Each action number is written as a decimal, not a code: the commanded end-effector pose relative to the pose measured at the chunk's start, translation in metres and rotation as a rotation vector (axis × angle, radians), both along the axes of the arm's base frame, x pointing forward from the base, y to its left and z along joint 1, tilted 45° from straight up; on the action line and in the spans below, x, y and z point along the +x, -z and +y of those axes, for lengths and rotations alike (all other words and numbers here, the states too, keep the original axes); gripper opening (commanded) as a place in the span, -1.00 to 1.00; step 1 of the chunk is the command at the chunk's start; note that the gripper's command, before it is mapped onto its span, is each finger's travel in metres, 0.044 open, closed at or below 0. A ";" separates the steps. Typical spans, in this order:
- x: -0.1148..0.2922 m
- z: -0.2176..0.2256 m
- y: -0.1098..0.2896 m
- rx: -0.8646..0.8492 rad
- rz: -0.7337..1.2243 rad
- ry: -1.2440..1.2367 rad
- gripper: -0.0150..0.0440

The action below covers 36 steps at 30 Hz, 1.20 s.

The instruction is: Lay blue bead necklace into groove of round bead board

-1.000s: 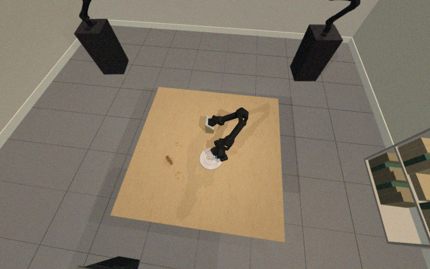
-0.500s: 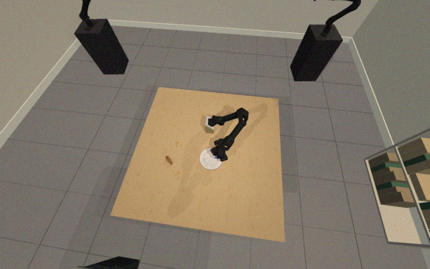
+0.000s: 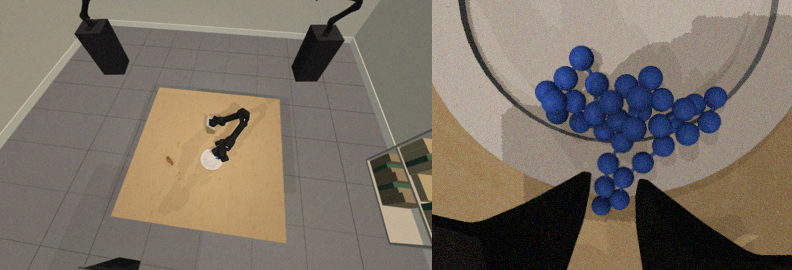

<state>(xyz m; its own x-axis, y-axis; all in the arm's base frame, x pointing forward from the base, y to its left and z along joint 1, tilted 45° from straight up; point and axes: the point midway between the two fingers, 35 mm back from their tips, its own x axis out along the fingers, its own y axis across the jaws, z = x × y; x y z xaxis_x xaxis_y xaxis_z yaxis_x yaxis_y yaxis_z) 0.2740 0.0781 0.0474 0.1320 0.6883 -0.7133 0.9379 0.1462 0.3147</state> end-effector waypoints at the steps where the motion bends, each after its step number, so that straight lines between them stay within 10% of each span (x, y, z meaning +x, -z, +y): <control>1: 0.000 0.000 0.000 0.002 -0.003 -0.001 -0.49; 36: -0.002 -0.010 -0.010 0.001 0.001 0.000 -0.49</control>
